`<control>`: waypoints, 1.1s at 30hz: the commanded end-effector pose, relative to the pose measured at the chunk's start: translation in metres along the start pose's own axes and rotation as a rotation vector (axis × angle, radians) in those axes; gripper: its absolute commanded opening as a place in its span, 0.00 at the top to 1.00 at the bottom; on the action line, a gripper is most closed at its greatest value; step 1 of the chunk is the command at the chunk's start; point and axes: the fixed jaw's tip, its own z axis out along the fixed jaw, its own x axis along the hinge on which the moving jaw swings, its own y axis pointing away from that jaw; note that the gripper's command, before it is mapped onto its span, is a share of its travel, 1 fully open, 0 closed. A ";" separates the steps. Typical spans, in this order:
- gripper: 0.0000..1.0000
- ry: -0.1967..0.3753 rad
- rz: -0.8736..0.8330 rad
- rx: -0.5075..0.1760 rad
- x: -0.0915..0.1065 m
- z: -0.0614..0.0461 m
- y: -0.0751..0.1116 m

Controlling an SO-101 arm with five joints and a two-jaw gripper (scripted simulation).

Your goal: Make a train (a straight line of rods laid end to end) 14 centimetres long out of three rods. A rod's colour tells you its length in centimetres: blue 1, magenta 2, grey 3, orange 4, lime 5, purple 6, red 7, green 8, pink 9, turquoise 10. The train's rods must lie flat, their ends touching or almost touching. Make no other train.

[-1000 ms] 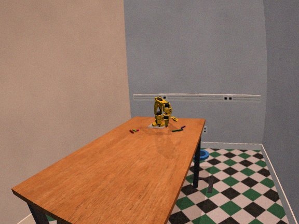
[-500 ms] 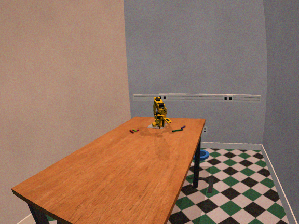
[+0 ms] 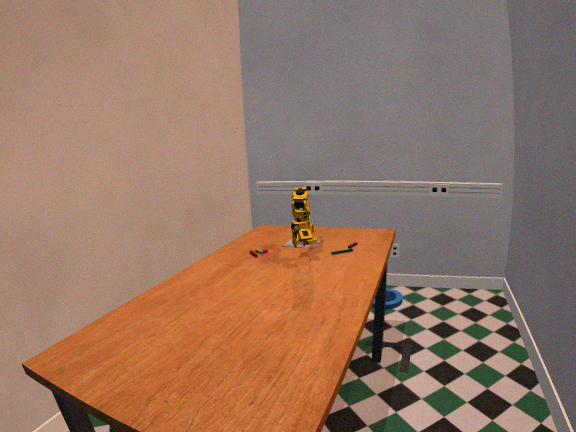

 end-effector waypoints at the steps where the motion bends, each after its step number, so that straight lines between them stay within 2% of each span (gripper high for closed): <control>1: 0.82 0.019 0.145 -0.008 0.003 0.002 -0.012; 6: 0.82 0.019 0.350 -0.008 0.008 0.002 -0.028; 9: 0.82 0.019 0.367 -0.008 0.008 0.002 -0.029; 11: 0.82 0.019 0.490 -0.008 0.012 0.002 -0.039; 23: 0.82 0.021 0.945 -0.009 0.030 0.003 -0.073; 26: 0.82 0.021 0.961 -0.009 0.030 0.003 -0.074; 28: 0.82 0.021 1.085 -0.009 0.036 0.003 -0.083; 33: 0.82 0.022 1.244 -0.010 0.045 0.003 -0.093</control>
